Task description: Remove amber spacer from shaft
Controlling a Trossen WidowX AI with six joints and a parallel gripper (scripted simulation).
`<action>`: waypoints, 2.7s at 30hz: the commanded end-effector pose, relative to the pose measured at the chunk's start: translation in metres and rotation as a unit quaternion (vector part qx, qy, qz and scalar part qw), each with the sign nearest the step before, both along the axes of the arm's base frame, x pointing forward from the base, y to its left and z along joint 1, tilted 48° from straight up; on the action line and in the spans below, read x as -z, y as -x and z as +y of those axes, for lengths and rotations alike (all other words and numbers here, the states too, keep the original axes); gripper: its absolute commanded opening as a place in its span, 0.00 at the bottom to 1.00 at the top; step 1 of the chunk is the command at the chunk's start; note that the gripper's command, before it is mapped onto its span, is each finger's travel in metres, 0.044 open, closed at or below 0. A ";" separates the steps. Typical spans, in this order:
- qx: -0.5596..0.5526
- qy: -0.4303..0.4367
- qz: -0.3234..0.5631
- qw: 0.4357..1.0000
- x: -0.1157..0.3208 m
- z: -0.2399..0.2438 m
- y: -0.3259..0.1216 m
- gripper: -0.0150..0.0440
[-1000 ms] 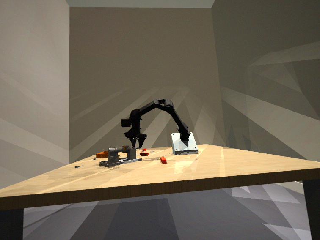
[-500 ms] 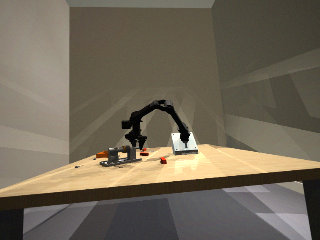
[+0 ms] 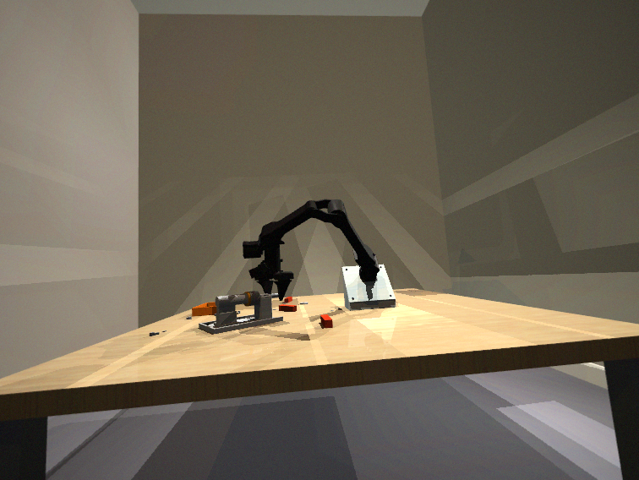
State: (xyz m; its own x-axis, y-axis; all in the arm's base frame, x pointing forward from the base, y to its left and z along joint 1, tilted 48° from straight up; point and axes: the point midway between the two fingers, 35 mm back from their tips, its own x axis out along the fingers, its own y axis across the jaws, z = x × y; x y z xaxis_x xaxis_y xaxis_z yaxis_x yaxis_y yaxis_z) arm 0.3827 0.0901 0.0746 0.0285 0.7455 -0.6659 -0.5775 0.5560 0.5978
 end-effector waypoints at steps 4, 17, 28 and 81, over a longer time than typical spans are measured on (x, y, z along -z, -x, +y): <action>0.001 -0.002 0.003 1.000 0.001 0.001 0.000 1.00; 0.001 -0.002 0.003 1.000 0.005 0.006 0.000 1.00; 0.001 -0.002 0.003 1.000 0.013 0.014 -0.001 1.00; 0.001 -0.002 0.003 1.000 0.014 0.011 0.005 0.25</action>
